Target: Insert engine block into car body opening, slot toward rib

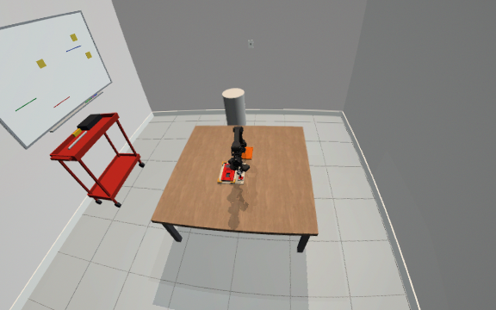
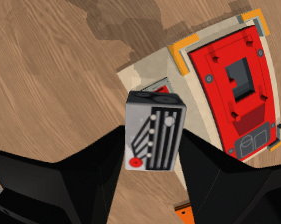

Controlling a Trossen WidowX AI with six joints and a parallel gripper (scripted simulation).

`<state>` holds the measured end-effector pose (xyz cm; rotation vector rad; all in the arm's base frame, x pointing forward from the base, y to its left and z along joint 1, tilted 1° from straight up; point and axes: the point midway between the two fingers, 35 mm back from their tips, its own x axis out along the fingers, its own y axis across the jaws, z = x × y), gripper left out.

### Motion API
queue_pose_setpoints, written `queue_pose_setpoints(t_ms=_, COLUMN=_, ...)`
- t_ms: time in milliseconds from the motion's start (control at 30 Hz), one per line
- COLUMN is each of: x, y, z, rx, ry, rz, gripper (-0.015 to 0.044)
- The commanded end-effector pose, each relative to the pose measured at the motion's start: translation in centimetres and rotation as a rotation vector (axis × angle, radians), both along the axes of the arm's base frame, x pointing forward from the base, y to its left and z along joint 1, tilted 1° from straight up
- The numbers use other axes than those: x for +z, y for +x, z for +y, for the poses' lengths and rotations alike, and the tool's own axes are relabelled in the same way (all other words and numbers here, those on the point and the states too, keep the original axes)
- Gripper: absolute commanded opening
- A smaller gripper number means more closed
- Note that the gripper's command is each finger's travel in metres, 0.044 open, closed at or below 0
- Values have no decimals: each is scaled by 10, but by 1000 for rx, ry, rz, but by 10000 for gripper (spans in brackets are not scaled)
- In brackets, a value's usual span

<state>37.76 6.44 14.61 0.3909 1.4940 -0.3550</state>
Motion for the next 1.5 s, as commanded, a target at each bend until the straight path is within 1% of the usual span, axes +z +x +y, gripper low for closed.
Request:
queue_pose_setpoints(t_ms=0, x=-2, y=-1, z=-9, rx=-159, ry=4, rz=1, gripper=0)
queue_pose_setpoints(t_ms=1467, x=-32, y=-10, z=-84, rx=-1691, ry=50, rz=15, gripper=0)
